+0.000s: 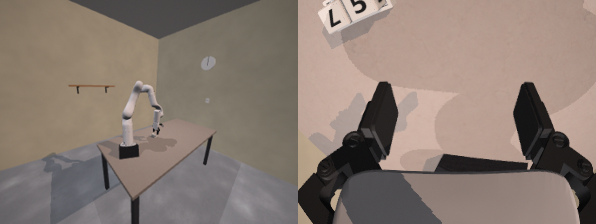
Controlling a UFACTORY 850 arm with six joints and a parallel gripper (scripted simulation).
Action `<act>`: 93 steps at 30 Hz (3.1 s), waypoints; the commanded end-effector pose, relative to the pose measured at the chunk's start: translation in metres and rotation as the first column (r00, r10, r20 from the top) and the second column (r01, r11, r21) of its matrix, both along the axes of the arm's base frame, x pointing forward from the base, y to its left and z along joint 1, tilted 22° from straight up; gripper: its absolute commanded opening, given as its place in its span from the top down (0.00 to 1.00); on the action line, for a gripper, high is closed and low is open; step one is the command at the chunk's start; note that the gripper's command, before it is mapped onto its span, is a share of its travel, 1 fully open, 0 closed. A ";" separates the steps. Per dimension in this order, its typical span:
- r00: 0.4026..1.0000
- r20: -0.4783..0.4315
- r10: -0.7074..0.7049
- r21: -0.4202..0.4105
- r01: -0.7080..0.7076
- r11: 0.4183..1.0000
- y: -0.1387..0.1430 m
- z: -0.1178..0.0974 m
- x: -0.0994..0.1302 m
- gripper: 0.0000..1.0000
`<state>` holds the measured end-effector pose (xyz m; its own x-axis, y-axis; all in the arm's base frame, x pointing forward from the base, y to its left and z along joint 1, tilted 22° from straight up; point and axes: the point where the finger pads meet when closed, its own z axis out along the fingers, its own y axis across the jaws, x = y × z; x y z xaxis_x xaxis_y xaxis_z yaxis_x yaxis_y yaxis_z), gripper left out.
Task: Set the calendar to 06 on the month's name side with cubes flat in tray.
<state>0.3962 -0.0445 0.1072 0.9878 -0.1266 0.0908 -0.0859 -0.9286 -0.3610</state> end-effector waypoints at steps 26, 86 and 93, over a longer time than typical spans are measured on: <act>0.548 0.246 0.800 -0.267 -0.755 0.599 0.014 0.006 0.014 0.00; -0.953 -0.202 0.225 -0.663 -0.036 -0.748 0.045 0.018 0.038 0.00; -0.957 -0.290 -0.006 -0.629 0.195 -0.752 0.049 0.019 0.041 0.00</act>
<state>0.4347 0.0028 0.1253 -0.9864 0.1472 -0.0733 0.1126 0.9295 0.3512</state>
